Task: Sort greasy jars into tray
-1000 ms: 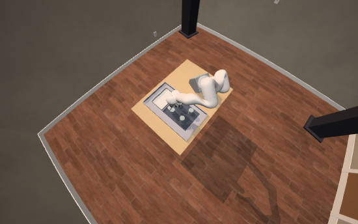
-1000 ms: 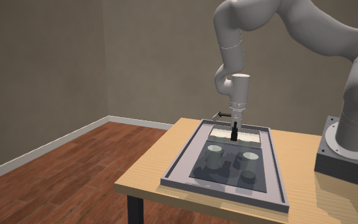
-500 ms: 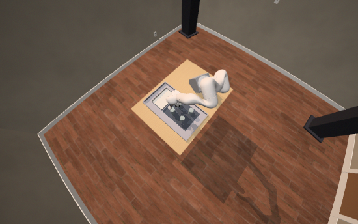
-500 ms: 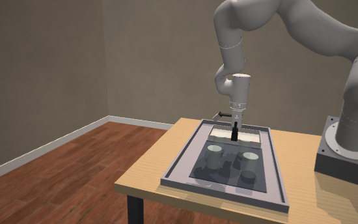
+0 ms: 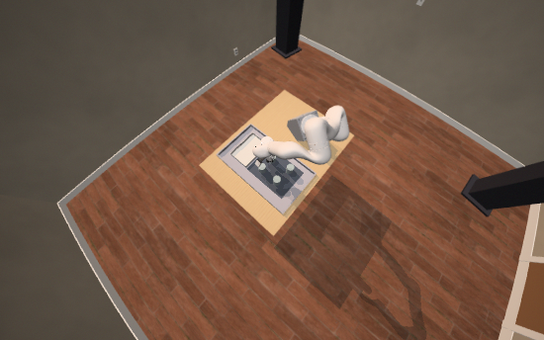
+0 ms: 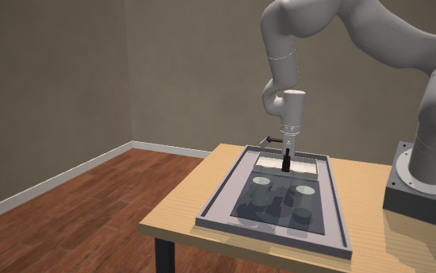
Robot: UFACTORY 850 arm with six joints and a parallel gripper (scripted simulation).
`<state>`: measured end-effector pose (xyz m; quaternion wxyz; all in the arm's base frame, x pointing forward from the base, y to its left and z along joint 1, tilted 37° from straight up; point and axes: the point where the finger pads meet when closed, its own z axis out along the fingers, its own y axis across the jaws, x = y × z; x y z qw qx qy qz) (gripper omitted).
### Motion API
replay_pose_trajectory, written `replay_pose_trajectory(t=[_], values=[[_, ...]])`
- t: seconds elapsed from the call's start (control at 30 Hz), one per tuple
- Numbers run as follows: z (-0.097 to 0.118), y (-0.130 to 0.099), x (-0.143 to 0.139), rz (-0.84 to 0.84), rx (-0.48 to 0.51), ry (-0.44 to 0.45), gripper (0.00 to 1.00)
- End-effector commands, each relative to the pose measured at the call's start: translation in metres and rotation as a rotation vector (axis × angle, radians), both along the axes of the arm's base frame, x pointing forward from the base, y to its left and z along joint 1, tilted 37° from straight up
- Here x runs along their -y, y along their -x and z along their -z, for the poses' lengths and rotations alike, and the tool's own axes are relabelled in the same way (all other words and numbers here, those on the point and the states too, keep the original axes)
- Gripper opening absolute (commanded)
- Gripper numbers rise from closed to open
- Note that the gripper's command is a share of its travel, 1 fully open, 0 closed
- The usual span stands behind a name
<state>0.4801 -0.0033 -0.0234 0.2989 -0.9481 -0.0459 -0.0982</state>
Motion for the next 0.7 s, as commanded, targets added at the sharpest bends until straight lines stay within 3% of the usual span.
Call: replay_pose_trajectory(t=[0.0, 0.67], values=[[-0.0003, -0.0003, 0.0005, 0.001, 0.001, 0.0, 0.0], [0.0002, 0.0021, 0.0006, 0.001, 0.001, 0.0, 0.0]])
